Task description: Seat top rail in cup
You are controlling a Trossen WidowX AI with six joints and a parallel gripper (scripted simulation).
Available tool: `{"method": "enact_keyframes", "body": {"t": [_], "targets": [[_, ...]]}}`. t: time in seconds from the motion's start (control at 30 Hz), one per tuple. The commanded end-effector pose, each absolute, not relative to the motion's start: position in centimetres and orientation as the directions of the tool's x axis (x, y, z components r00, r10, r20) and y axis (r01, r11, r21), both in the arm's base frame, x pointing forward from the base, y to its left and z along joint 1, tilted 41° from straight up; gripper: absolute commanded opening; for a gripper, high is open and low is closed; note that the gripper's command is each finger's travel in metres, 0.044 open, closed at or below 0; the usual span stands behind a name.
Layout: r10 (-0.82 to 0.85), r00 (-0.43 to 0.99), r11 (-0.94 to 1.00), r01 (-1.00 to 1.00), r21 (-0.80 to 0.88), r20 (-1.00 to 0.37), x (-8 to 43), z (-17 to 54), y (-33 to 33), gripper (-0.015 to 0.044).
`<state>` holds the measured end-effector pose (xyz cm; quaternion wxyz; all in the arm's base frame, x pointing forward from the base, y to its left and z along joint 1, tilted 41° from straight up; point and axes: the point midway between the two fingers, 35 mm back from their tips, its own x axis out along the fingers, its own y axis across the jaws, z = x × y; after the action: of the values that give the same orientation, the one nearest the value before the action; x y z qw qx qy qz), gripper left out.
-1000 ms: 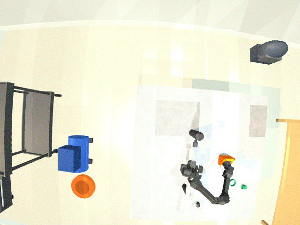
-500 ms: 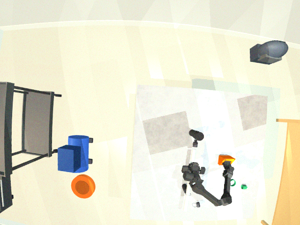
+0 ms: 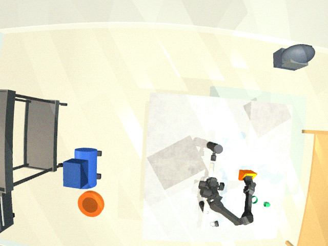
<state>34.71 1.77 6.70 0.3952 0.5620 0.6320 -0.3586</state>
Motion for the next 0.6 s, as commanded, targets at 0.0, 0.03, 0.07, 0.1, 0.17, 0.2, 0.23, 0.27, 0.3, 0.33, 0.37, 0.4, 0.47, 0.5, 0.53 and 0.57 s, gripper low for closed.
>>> {"method": "enact_keyframes", "body": {"t": [0.0,0.03,0.07,0.1,0.17,0.2,0.23,0.27,0.3,0.33,0.37,0.4,0.47,0.5,0.53,0.57], "targets": [[0.427,-0.051,0.108,0.994,-0.005,-0.903,34.79,6.82,1.41,0.0000],[0.427,-0.051,0.108,0.994,-0.005,-0.903,34.79,6.83,1.38,0.0000],[0.427,-0.051,0.108,0.994,-0.005,-0.903,34.79,6.84,1.34,0.0000],[0.427,-0.051,0.108,0.994,-0.005,-0.903,34.79,6.85,1.31,0.0000],[0.427,-0.051,0.108,0.994,-0.005,-0.903,34.80,6.87,1.24,0.0000],[0.427,-0.051,0.108,0.994,-0.005,-0.903,34.80,6.88,1.20,0.0000],[0.427,-0.051,0.108,0.994,-0.005,-0.903,34.80,6.88,1.17,0.0000],[0.427,-0.051,0.108,0.994,-0.005,-0.903,34.80,6.89,1.14,0.0000],[0.427,-0.051,0.108,0.994,-0.005,-0.903,34.80,6.89,1.10,0.0000],[0.427,-0.051,0.108,0.994,-0.005,-0.903,34.80,6.90,1.07,0.0000],[0.427,-0.051,0.108,0.994,-0.005,-0.903,34.80,6.90,1.04,0.0000],[0.427,-0.051,0.108,0.994,-0.005,-0.903,34.81,6.90,1.00,0.0000],[0.427,-0.051,0.108,0.994,-0.005,-0.903,34.81,6.90,0.94,0.0000],[0.426,-0.051,0.108,0.994,-0.005,-0.903,34.81,6.90,0.90,0.0000],[0.426,-0.051,0.108,0.994,-0.005,-0.903,34.81,6.90,0.87,0.0000],[0.426,-0.051,0.108,0.994,-0.005,-0.903,34.80,6.90,0.83,0.0000]]}}
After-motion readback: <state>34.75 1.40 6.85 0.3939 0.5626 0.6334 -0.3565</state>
